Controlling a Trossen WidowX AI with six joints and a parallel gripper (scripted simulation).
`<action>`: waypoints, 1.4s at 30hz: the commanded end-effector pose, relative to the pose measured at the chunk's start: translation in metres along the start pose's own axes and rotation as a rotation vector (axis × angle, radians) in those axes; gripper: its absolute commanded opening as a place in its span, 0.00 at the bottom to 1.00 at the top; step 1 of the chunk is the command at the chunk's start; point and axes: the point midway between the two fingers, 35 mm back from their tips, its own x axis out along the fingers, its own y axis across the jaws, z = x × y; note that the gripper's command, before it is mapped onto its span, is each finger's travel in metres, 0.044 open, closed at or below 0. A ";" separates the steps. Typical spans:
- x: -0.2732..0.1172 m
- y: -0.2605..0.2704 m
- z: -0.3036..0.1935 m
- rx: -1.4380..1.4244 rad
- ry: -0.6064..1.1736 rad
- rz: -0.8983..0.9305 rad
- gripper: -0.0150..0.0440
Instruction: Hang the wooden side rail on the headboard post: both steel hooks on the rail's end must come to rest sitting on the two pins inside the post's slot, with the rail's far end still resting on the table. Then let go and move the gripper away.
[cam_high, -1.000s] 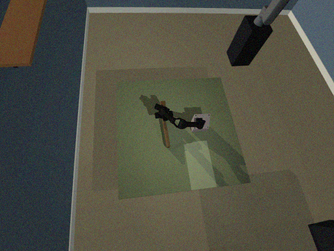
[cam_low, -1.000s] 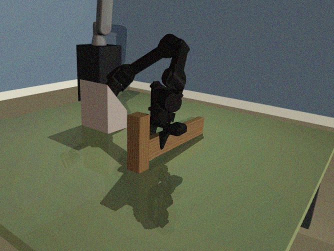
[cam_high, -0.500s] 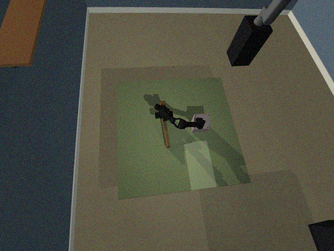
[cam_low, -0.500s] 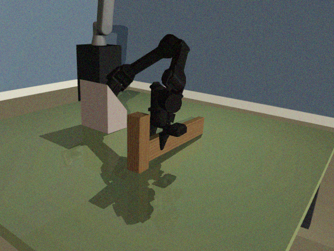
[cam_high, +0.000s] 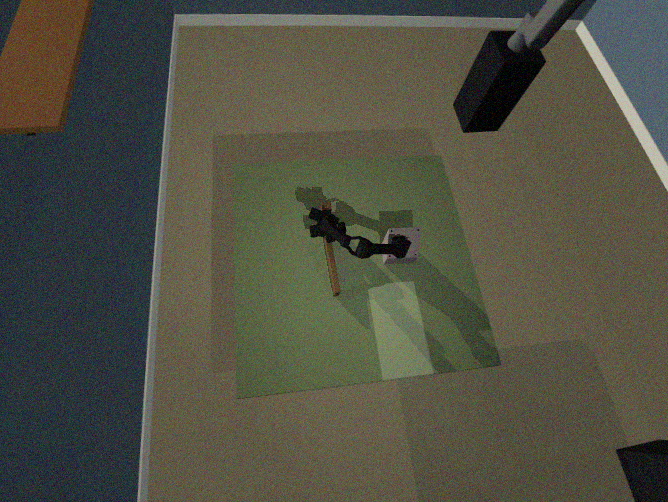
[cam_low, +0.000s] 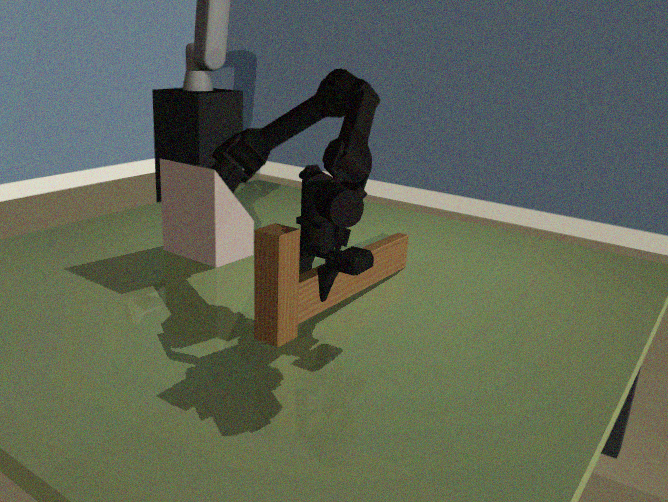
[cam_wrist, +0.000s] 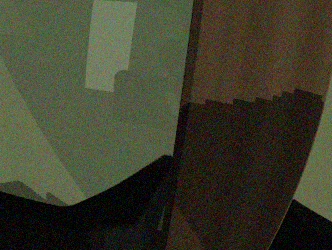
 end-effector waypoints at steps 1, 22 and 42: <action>-0.001 0.000 -0.002 0.006 0.008 -0.002 0.25; 0.001 0.001 0.000 0.002 0.000 0.000 0.52; -0.039 0.000 0.004 0.006 0.009 -0.002 1.00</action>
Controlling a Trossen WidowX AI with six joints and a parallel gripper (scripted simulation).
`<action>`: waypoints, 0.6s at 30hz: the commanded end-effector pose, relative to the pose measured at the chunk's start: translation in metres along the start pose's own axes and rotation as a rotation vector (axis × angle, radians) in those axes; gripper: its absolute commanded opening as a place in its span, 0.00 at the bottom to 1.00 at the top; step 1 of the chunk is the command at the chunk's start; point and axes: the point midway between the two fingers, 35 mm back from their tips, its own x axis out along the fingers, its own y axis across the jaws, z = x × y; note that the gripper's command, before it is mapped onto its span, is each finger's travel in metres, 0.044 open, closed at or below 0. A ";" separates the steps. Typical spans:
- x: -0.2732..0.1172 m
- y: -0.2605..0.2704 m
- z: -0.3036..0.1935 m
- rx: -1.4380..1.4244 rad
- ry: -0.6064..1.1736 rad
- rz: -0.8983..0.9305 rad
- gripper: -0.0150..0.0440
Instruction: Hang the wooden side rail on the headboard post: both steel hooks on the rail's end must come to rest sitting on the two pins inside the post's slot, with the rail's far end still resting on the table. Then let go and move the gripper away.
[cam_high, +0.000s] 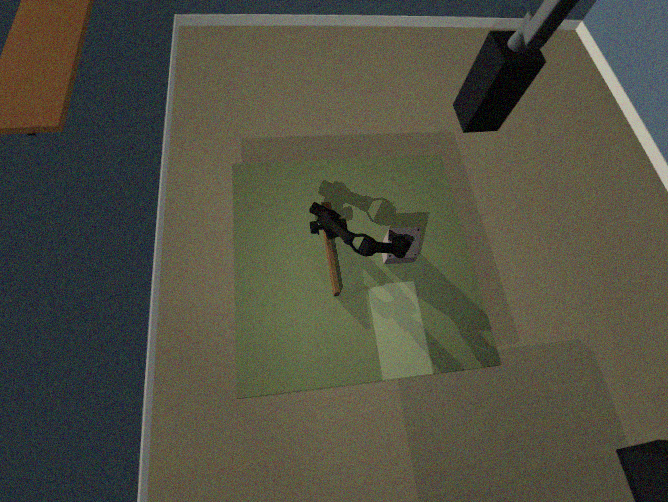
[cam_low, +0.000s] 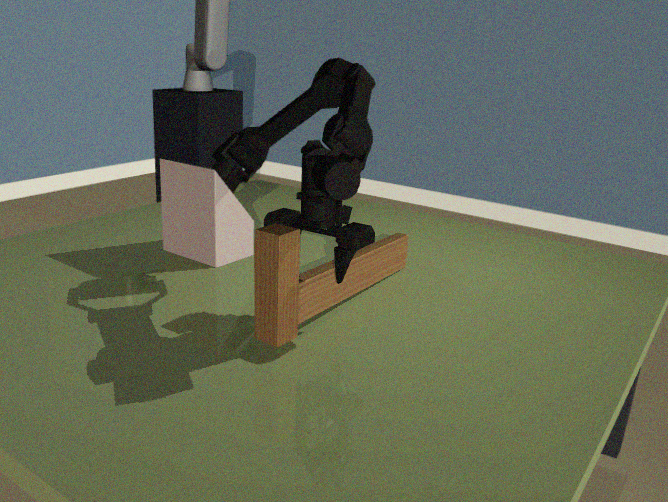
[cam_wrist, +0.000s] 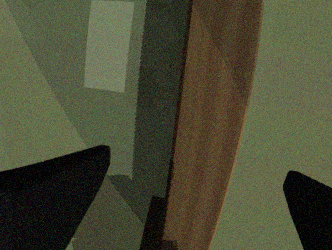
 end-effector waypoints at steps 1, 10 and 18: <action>0.001 0.000 0.009 -0.009 0.001 0.009 1.00; 0.001 -0.002 0.027 -0.017 0.001 0.011 1.00; 0.001 -0.002 0.027 -0.017 0.001 0.011 1.00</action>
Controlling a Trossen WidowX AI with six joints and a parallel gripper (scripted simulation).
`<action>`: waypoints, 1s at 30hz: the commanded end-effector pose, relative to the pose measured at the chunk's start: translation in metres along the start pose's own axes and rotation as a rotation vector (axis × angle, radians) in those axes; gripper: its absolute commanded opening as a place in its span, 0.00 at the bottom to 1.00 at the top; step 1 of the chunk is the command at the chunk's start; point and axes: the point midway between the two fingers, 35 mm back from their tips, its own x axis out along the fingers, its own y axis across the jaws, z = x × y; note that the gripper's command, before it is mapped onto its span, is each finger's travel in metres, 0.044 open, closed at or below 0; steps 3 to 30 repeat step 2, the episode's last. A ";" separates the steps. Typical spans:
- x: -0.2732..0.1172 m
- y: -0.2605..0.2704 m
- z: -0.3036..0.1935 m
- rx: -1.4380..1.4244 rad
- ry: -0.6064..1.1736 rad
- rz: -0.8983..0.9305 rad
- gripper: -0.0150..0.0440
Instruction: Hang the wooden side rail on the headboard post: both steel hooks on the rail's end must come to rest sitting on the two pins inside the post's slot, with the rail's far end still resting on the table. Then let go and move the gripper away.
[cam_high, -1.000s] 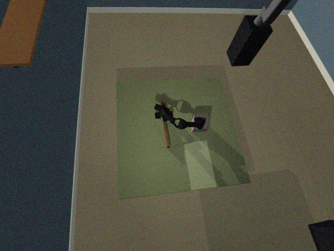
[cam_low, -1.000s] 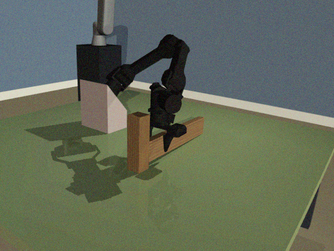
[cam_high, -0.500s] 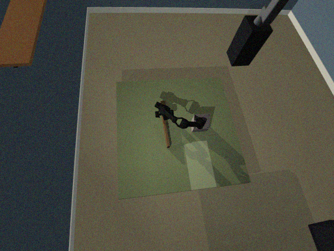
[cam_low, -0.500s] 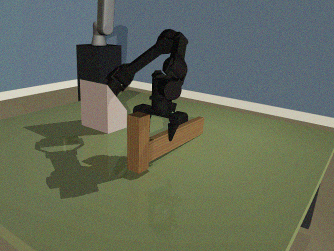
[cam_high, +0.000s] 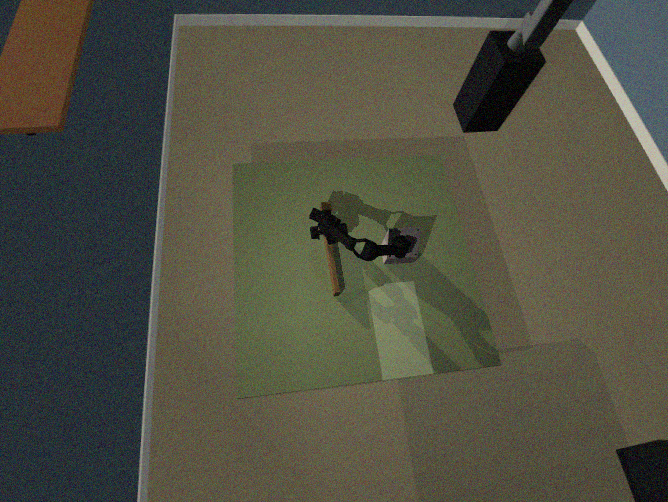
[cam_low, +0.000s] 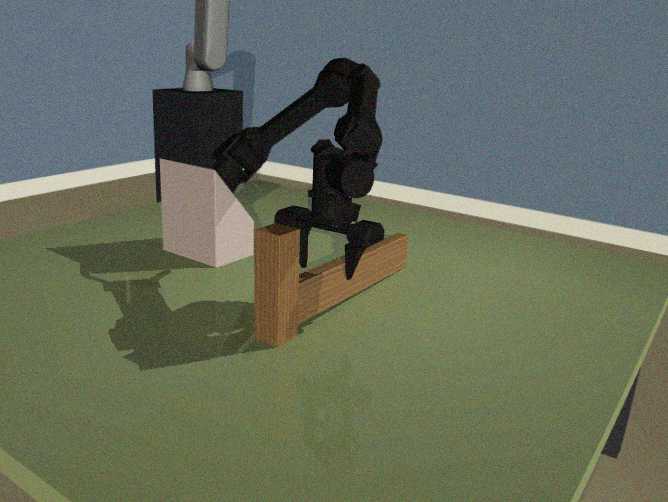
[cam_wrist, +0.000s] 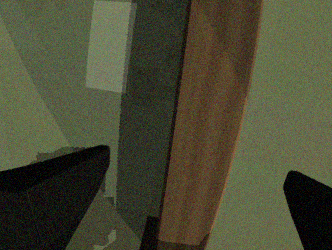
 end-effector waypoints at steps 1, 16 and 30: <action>0.000 0.000 0.000 -0.001 0.000 0.001 1.00; 0.000 0.000 0.000 -0.001 0.000 0.001 1.00; 0.000 0.000 0.000 -0.001 0.000 0.001 1.00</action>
